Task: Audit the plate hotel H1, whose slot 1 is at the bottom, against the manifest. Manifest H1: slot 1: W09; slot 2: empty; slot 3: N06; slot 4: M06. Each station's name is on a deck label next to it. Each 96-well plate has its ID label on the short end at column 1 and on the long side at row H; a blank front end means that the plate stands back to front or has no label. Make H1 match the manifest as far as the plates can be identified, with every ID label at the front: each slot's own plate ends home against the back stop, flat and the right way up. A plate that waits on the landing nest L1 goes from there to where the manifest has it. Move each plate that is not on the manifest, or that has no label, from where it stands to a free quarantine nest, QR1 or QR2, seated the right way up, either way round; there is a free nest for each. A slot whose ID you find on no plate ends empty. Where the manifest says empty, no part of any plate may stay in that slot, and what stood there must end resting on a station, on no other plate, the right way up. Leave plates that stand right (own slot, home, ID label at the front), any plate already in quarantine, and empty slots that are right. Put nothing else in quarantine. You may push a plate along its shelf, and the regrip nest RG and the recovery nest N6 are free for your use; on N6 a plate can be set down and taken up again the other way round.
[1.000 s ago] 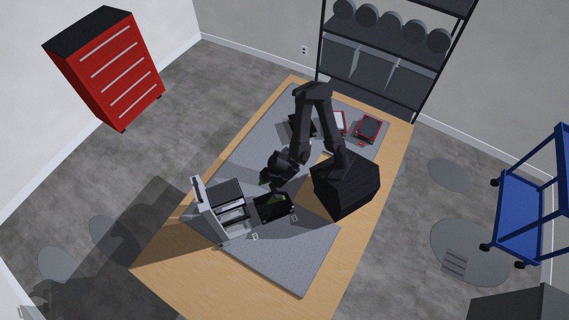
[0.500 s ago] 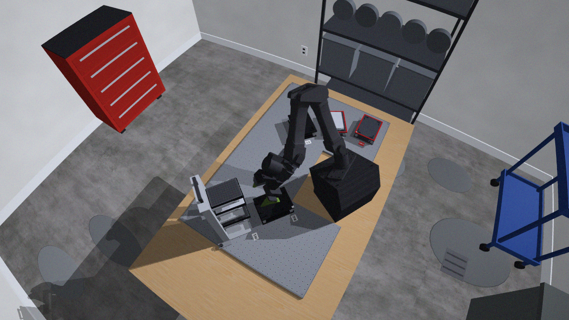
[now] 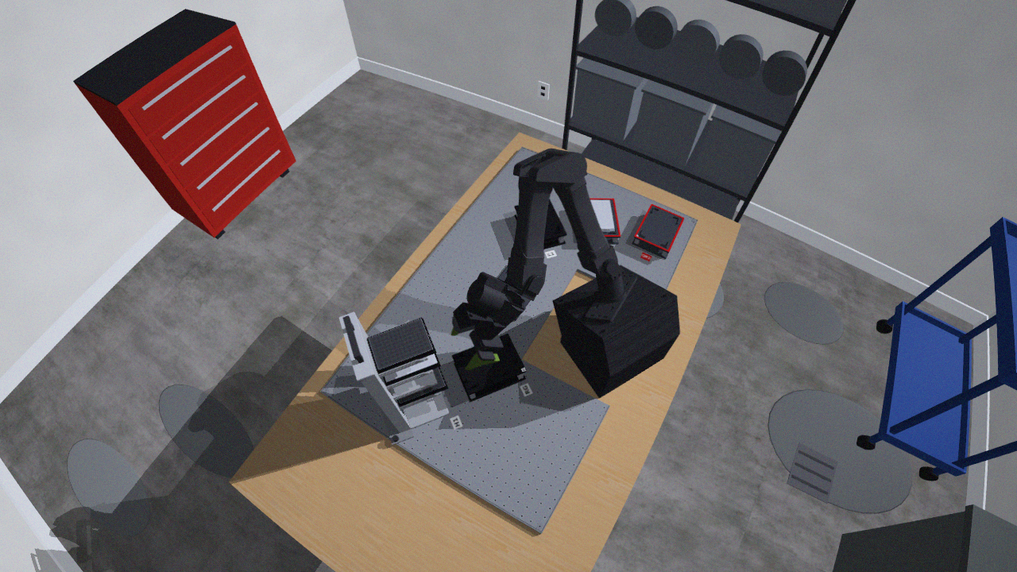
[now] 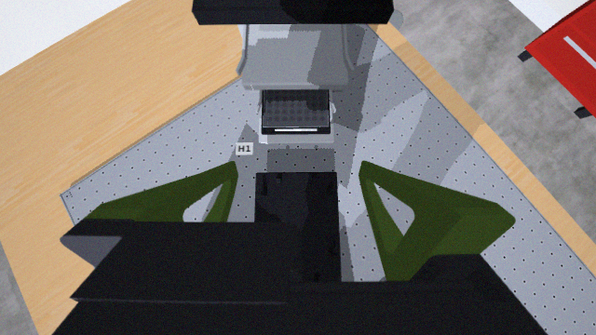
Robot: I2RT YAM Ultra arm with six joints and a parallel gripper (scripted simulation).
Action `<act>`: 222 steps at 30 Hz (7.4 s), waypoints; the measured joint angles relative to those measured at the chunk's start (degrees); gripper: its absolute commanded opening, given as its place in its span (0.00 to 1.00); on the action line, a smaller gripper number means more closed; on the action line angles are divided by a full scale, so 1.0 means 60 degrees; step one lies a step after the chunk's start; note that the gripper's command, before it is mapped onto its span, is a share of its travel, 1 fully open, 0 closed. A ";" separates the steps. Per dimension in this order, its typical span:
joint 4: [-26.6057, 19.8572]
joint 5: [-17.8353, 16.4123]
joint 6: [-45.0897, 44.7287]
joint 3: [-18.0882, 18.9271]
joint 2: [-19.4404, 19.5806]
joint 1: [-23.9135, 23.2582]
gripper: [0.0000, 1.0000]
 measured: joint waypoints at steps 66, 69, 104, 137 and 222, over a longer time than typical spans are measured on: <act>0.0117 0.0011 0.0069 -0.0648 -0.0353 0.0029 1.00; 0.0138 0.0025 0.0087 -0.0787 -0.0481 0.0073 1.00; 0.2769 -0.0539 -0.0510 -0.1406 0.1297 -0.0816 1.00; 0.3861 -0.0984 -0.0882 -0.0583 0.2703 -0.1264 1.00; 0.4065 -0.0991 -0.0885 -0.1147 0.2747 -0.1268 1.00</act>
